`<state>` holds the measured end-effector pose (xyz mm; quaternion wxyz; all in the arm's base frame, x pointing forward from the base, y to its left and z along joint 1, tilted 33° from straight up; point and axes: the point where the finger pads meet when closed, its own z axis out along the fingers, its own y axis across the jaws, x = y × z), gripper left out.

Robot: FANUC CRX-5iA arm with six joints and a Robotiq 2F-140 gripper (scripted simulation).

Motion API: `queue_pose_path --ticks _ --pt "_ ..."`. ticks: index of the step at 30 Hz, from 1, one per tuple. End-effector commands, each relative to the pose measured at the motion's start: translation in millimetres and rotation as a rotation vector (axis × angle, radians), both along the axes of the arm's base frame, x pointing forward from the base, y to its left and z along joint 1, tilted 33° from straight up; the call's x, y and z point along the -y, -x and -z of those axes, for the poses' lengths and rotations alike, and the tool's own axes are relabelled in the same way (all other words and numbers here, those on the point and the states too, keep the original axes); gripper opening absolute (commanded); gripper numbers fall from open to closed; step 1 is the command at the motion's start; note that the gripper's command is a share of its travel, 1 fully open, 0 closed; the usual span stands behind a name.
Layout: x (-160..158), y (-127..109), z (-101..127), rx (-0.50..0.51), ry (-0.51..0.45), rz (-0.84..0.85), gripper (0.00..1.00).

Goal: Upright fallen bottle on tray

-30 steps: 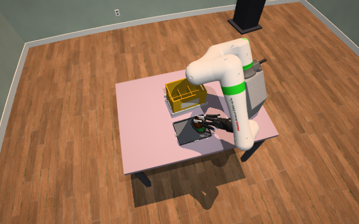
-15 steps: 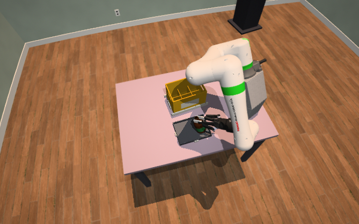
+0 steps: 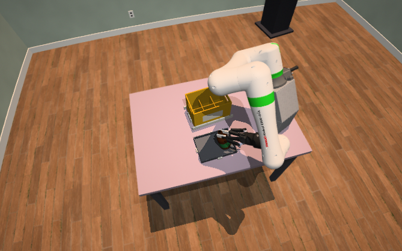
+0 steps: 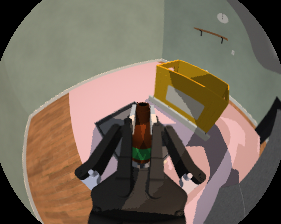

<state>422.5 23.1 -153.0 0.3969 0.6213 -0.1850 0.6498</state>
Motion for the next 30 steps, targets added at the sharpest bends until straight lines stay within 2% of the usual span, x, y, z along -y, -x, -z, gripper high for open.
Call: queue_pose_path --ticks 1,19,20,30 --pt "-0.1 0.0 0.0 0.0 0.0 0.0 0.0" --pt "-0.1 0.0 0.0 0.0 0.0 0.0 0.0" --pt "-0.1 0.0 0.0 0.0 0.0 0.0 1.0" --pt "-0.1 0.0 0.0 0.0 0.0 0.0 1.0"
